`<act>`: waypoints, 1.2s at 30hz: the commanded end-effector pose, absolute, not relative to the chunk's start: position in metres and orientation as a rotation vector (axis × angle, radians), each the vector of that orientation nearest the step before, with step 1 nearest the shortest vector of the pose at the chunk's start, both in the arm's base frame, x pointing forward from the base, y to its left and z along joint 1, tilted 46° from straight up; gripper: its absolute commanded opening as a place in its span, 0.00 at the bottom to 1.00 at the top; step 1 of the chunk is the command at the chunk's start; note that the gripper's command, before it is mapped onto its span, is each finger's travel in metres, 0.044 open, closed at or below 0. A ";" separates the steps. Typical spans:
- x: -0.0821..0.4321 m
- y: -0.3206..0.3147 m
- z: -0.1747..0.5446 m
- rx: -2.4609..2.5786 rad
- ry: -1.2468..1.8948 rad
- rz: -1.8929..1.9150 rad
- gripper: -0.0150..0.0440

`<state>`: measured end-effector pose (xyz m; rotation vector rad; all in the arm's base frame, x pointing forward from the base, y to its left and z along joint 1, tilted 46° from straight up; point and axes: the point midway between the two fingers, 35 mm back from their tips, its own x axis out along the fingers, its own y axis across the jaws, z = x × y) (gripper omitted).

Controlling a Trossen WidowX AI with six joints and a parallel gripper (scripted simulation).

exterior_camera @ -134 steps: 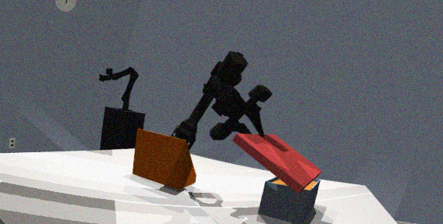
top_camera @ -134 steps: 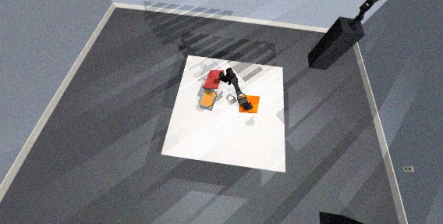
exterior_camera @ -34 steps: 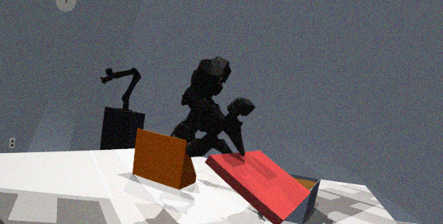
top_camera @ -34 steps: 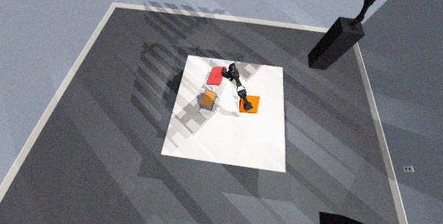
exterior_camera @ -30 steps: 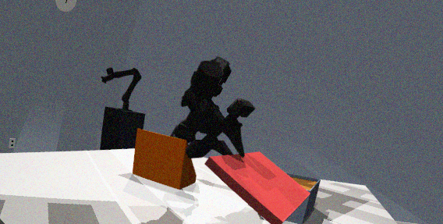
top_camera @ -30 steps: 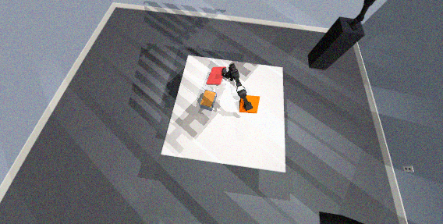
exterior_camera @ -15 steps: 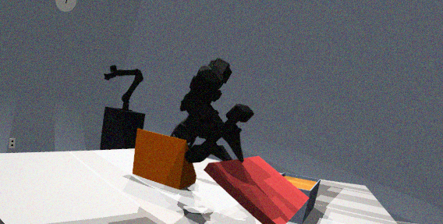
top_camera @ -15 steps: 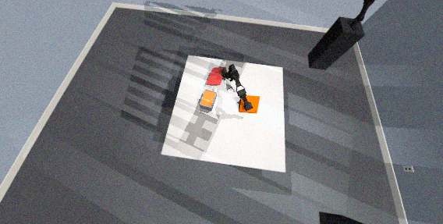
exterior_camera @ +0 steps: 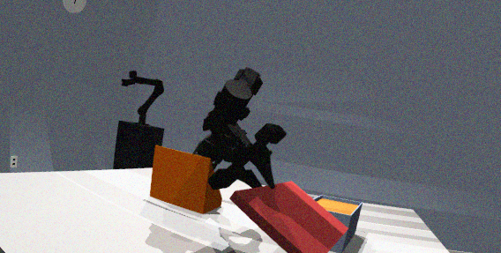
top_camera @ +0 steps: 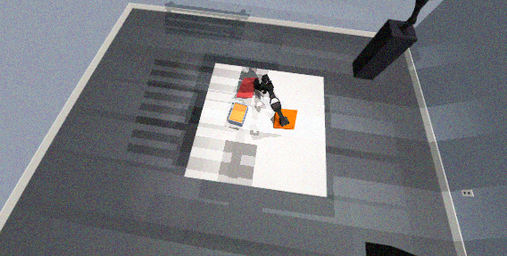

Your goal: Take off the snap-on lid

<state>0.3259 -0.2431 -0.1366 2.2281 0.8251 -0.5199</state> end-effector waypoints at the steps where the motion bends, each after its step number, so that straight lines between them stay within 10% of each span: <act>1: 0.325 -0.240 -0.140 2.233 0.824 -0.518 0.25; 36: 0.324 -0.220 -0.160 2.234 0.825 -0.517 0.25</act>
